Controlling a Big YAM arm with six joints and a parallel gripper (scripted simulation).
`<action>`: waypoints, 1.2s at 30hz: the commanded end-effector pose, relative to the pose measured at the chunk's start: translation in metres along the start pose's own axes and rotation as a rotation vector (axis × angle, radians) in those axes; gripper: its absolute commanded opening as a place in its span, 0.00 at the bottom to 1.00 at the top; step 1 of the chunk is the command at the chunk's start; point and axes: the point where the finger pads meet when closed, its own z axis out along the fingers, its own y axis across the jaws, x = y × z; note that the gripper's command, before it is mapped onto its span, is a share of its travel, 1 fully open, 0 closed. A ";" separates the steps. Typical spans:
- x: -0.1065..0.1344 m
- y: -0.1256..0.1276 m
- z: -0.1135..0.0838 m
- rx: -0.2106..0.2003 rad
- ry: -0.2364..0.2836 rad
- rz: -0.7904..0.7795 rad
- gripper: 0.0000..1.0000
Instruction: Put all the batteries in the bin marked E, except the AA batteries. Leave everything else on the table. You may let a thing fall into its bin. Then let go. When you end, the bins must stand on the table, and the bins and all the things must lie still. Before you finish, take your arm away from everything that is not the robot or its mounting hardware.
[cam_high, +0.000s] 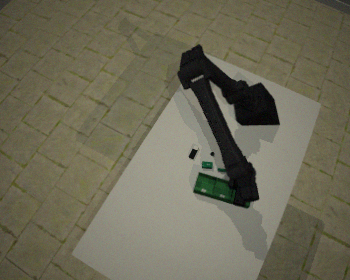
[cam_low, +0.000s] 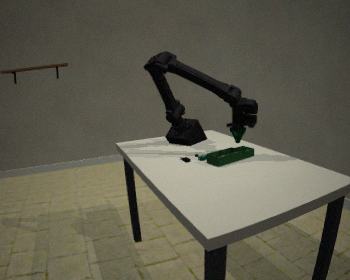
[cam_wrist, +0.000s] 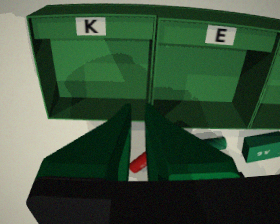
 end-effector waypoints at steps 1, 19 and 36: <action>-0.026 0.016 -0.018 -0.014 -0.045 0.043 0.09; -0.033 0.031 -0.003 -0.013 -0.037 0.060 0.09; -0.014 0.031 0.047 0.001 -0.009 0.036 0.09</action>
